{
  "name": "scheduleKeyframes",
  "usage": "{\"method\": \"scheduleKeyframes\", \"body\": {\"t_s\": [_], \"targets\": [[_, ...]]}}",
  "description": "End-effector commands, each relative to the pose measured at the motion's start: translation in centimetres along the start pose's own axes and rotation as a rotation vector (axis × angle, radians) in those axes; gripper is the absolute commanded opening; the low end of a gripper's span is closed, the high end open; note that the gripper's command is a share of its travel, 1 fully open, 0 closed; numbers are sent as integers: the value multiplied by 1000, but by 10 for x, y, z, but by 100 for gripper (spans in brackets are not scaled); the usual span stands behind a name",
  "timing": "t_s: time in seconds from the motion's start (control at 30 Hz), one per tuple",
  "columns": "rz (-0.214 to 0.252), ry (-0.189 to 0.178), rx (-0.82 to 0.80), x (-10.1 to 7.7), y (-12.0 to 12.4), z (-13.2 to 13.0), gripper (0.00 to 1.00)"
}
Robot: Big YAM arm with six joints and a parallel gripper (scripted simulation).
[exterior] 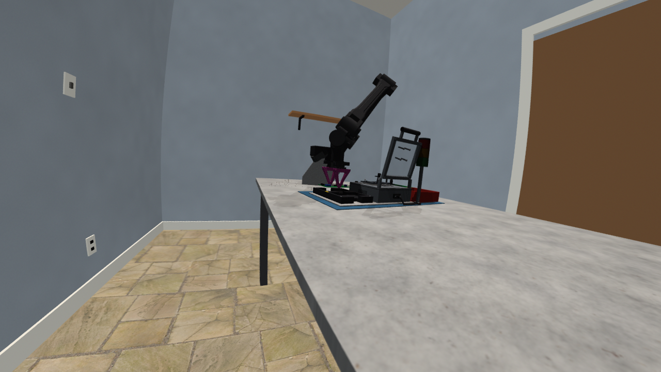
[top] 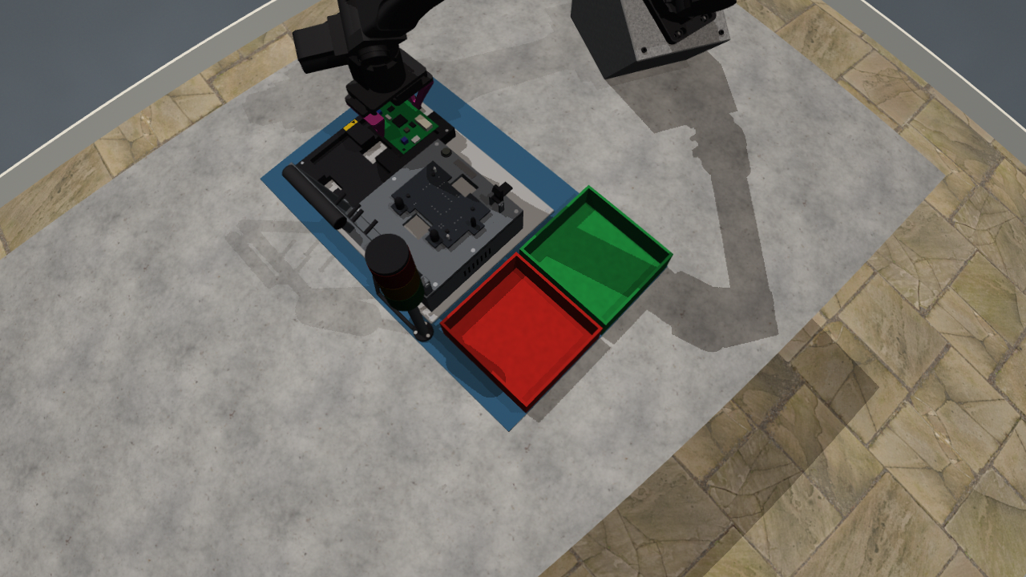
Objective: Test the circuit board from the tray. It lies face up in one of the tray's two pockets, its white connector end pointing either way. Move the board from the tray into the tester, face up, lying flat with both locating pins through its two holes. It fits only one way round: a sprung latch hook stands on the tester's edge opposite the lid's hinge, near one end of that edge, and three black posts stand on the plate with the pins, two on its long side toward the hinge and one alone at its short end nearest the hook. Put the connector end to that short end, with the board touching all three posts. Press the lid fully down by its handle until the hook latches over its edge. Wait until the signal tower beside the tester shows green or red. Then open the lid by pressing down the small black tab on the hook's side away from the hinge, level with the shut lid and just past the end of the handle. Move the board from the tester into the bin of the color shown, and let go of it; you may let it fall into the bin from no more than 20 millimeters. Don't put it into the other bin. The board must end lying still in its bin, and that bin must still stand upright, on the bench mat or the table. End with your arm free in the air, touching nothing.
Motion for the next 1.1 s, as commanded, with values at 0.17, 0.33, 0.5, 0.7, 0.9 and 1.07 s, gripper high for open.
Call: {"method": "scheduleKeyframes", "body": {"t_s": [0.17,0.33,0.5,0.7,0.9,1.07], "targets": [[-39,-47,-29,-28,-10,21,72],[-39,-46,-22,-28,-10,18,72],[-44,-52,-27,-39,-13,21,72],[-46,-53,-29,-60,-12,21,72],[-49,-53,-30,-85,-12,21,72],[-50,-53,-31,-101,-12,21,72]]}}
Point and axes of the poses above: the point where the finger pads meet when closed, its own x axis out along the fingers, its own z axis across the jaws, y = z × x, the point moved 4 cm from there along -x, back along the fingers, and after that the axes turned 5 degrees about -x, right-handed, at the moved point
